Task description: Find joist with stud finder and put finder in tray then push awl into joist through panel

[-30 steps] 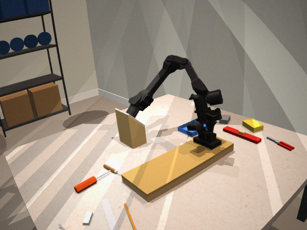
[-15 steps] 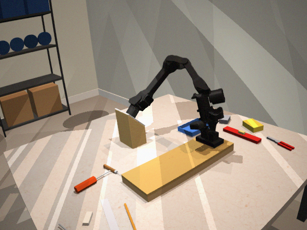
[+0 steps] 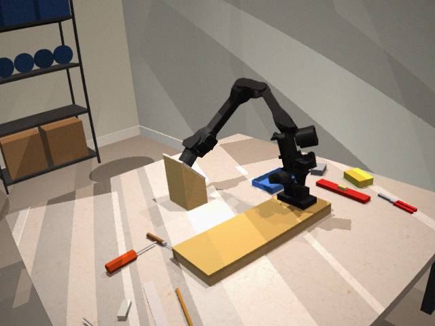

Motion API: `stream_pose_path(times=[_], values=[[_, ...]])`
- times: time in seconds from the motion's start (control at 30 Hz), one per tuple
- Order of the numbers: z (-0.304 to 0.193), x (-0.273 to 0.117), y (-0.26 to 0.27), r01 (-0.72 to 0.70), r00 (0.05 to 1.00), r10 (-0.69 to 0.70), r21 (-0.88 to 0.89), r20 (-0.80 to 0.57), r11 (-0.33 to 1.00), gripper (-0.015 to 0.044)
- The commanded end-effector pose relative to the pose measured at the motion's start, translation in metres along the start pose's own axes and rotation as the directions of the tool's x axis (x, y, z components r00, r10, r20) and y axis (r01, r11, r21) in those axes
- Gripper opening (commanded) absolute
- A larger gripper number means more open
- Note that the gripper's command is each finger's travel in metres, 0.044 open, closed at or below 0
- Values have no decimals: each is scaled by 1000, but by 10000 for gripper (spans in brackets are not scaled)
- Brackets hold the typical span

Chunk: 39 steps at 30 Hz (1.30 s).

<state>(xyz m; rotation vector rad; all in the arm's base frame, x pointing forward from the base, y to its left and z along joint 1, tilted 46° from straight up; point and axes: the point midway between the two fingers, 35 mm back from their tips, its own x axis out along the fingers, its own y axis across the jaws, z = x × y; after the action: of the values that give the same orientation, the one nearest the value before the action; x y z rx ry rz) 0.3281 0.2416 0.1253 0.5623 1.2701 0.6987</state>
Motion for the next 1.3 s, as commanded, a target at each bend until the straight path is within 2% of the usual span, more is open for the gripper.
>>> stream_pose_path(times=[0.0,1.27], values=[[-1,0,-9,0,1000,0,2,-3,1000,0],[-1,0,-75,3,1000,-3,2,-4,1000,0]])
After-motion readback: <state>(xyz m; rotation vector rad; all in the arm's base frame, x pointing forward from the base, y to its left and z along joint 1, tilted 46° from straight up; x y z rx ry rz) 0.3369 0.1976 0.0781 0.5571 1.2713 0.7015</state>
